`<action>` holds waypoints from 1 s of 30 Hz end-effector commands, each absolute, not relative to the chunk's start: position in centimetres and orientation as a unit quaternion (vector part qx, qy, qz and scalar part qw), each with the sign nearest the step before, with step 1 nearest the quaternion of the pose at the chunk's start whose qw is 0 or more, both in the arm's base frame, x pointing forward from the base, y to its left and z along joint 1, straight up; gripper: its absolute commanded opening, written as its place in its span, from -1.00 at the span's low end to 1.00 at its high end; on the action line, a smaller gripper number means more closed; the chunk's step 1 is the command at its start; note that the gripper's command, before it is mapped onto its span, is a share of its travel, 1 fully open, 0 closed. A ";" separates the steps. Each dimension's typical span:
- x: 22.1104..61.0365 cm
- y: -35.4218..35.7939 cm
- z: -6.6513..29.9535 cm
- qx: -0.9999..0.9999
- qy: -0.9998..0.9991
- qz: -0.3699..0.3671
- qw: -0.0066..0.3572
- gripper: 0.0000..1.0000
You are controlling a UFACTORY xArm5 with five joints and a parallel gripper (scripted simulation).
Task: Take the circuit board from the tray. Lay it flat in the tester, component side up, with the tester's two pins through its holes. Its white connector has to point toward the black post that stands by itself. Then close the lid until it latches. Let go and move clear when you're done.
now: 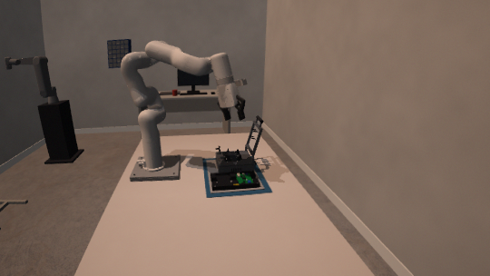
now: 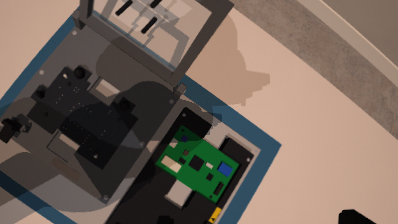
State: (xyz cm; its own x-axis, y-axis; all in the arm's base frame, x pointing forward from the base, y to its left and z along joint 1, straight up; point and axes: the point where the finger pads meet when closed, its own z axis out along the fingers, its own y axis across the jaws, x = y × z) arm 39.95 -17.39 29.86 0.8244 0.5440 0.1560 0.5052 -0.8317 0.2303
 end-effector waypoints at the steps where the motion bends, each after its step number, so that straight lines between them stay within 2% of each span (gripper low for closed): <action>1: 40.8 -17.8 30.2 0.929 0.351 0.083 0.081 1.00; 5: 41.2 -17.9 30.2 0.917 0.385 0.073 0.076 1.00; 20: 44.1 -19.1 29.9 0.774 0.633 0.012 0.022 1.00; 30: 44.8 -19.4 29.6 0.723 0.690 0.001 0.003 1.00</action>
